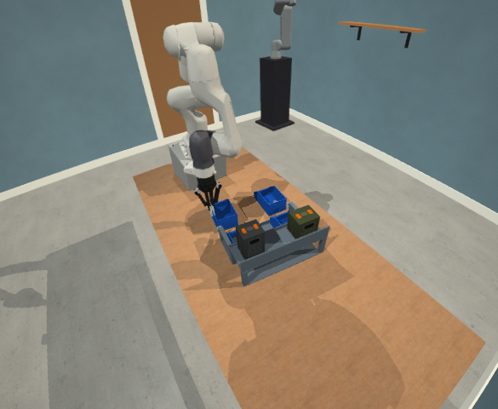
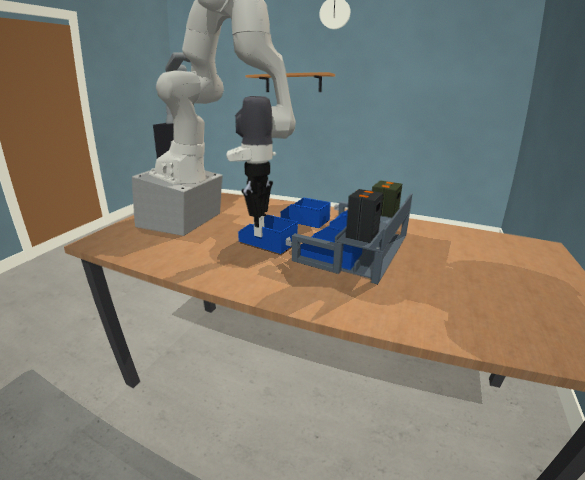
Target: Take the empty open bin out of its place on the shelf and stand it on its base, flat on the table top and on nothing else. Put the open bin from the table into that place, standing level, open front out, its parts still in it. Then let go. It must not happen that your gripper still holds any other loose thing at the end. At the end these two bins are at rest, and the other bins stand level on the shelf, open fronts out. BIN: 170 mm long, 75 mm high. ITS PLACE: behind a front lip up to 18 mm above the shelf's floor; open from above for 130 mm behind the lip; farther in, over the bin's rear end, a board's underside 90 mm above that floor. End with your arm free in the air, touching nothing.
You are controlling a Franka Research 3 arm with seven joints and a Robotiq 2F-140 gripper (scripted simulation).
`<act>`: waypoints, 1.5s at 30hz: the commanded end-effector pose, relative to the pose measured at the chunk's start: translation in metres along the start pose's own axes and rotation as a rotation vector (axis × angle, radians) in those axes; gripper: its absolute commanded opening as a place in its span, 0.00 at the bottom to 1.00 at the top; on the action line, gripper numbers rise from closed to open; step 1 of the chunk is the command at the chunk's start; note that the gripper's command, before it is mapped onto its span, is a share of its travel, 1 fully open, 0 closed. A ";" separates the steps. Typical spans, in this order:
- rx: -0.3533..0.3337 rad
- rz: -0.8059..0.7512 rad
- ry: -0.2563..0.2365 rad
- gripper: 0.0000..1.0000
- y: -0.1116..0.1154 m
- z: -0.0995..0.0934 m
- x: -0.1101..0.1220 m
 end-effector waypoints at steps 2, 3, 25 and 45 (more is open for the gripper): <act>-0.011 -0.022 0.001 0.00 0.002 0.000 -0.003; -0.011 -0.022 0.001 0.00 0.002 0.000 -0.003; -0.011 -0.022 0.001 0.00 0.002 0.000 -0.004; -0.011 -0.022 0.001 0.00 0.003 0.008 -0.003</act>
Point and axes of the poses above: the point where the finger pads meet when closed, its own z axis out along the fingers, its own x axis across the jaws, y = z × x, the point moved 10 cm from there along -z, back along the fingers, and after that the axes turned 12 degrees about z, right-handed, at the moved point
